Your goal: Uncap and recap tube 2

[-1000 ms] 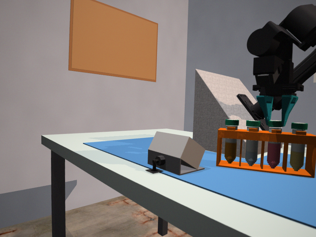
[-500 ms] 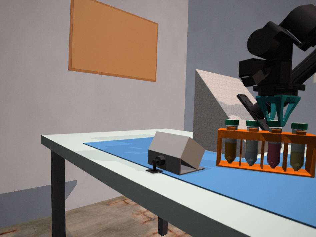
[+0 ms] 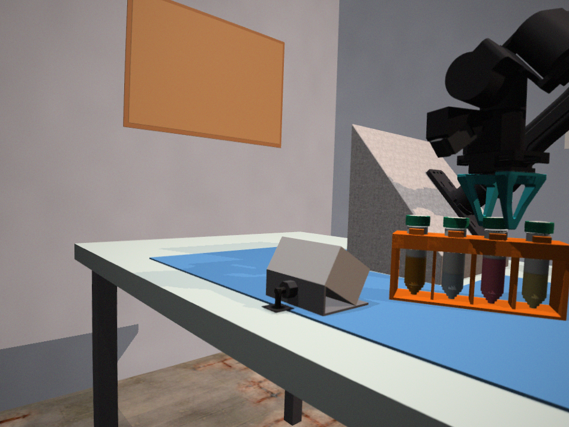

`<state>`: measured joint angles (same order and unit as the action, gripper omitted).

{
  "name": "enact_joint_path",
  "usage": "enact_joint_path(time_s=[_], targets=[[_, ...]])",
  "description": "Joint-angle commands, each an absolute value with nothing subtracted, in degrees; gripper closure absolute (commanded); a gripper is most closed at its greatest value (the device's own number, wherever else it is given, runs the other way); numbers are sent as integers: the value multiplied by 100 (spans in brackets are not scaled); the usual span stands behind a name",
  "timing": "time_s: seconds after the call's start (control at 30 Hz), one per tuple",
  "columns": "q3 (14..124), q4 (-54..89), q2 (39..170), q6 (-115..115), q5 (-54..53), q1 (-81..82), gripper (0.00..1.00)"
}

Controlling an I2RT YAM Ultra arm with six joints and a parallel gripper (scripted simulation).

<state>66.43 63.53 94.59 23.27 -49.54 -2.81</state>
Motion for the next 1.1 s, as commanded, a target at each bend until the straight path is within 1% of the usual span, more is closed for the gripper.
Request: enact_joint_path(time_s=[0.0, 0.2, 0.27, 0.77, 1.03, 1.07], targets=[[6658, 6313, 9437, 2356, -4955, -312, 51], [6673, 6344, 9437, 1189, -4955, -326, 51], [6673, 6344, 9437, 1189, -4955, -326, 51], [6654, 6344, 9426, -2175, -4955, -332, 51], [6644, 6355, 9419, -2194, -4954, -345, 51], [6645, 6356, 9419, -2195, -4954, -345, 100]])
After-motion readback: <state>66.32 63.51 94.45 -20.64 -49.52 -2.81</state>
